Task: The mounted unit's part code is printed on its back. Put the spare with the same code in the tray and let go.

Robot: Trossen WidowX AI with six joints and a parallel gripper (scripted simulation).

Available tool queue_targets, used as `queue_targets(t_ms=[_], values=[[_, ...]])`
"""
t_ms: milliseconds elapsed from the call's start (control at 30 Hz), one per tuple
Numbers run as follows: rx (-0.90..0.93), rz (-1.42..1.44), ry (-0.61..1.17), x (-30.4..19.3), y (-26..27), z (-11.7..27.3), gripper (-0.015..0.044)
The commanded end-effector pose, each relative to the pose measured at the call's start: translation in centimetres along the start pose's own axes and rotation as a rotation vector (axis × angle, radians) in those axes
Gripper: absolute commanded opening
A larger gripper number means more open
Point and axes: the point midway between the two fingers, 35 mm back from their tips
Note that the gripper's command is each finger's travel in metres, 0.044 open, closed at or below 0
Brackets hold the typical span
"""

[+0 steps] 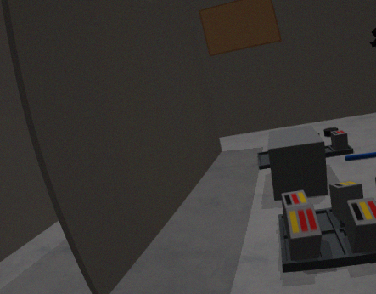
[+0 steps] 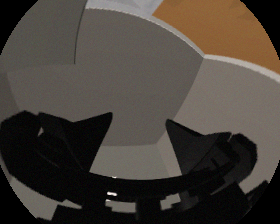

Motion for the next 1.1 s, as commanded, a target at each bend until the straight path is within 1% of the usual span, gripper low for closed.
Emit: queue_targets(t_ms=[0,33,200,267,400,533,667,800,933,1067], values=[[0.0,0.0,0.0,0.0,0.0,0.0,0.0426],[0.0,0.0,0.0,0.0,0.0,0.0,0.044],[0.0,0.0,-0.002,0.1,0.0,-0.1,0.044],[0.0,0.003,-0.014,0.9,0.0,-0.6,0.044],[0.014,0.004,-0.089,5.1,0.7,-3.2,0.044],[0.063,-0.019,-0.205,10.5,3.2,-6.4,0.044],[0.152,-0.074,-0.331,15.6,7.1,-9.1,0.044],[0.283,-0.165,-0.46,20.4,12.4,-10.9,0.044],[0.454,-0.293,-0.575,24.6,18.5,-11.6,0.044],[0.659,-0.456,-0.667,28.0,25.1,-11.0,0.044]])
Point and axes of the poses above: the point midway between the two fingers, 35 mm back from their tips, its own z axis back along the fingers, its own y axis across the jaws, x = y × z, and after that the axes turned 9 degrees about z, right-handed
